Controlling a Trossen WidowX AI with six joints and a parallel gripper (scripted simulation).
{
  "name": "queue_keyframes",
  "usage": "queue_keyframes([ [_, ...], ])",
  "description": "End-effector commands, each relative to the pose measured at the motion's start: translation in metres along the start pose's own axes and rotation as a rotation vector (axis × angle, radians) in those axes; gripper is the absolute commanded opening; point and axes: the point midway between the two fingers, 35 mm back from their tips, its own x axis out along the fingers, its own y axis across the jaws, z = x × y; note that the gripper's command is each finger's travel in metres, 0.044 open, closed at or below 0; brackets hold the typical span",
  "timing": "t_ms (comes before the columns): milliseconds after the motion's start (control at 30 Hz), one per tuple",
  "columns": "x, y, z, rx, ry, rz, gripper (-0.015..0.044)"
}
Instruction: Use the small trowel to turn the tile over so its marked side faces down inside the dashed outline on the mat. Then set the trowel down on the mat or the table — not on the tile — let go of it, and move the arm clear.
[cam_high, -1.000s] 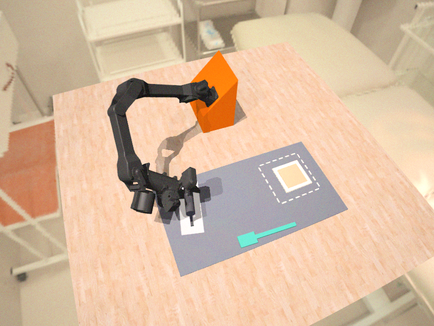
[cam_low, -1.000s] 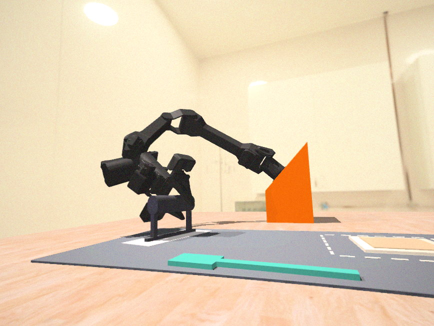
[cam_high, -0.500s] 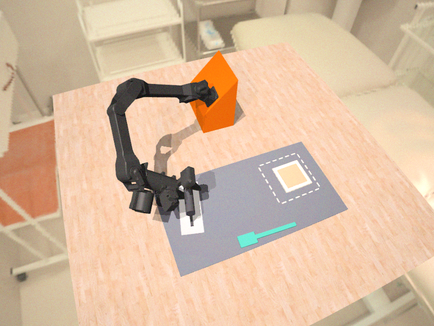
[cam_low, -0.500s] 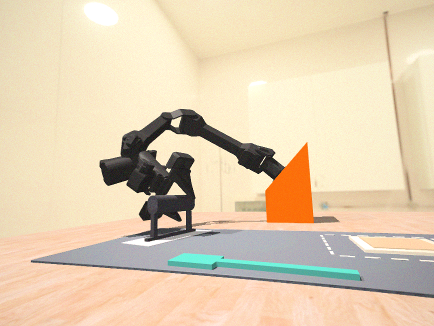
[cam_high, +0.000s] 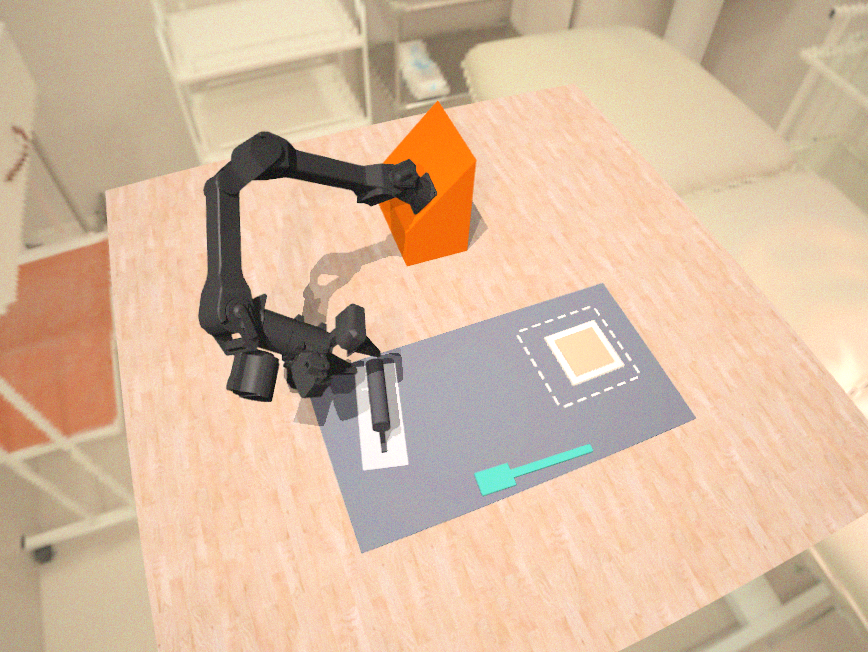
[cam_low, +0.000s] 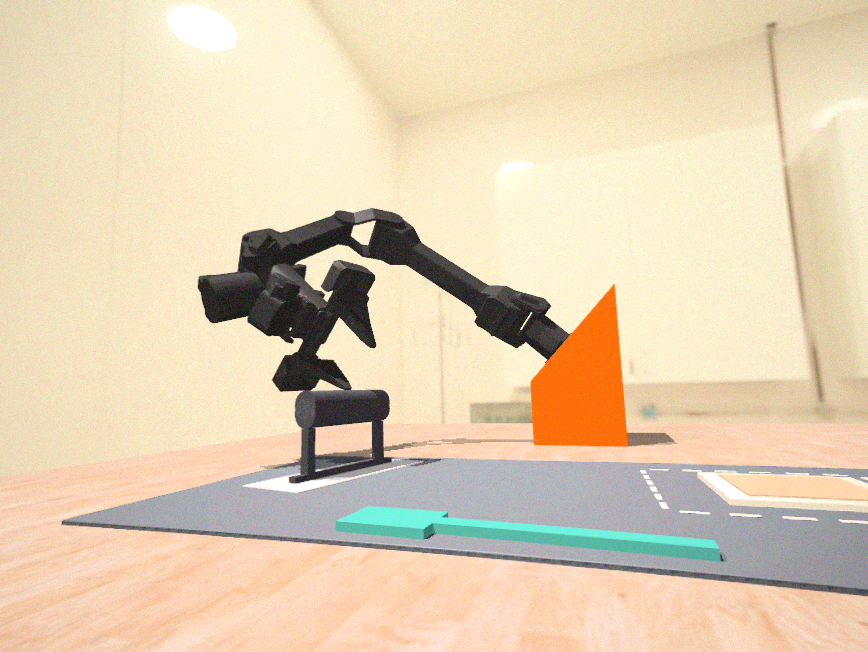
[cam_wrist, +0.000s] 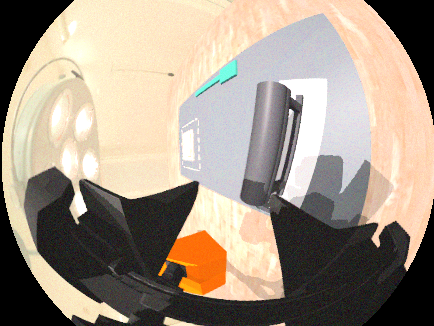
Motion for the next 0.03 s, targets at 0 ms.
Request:
queue_keyframes([
  [0, -0.0217, 0.0436, -0.0286, -0.014, -0.006, -0.001, 0.03],
])
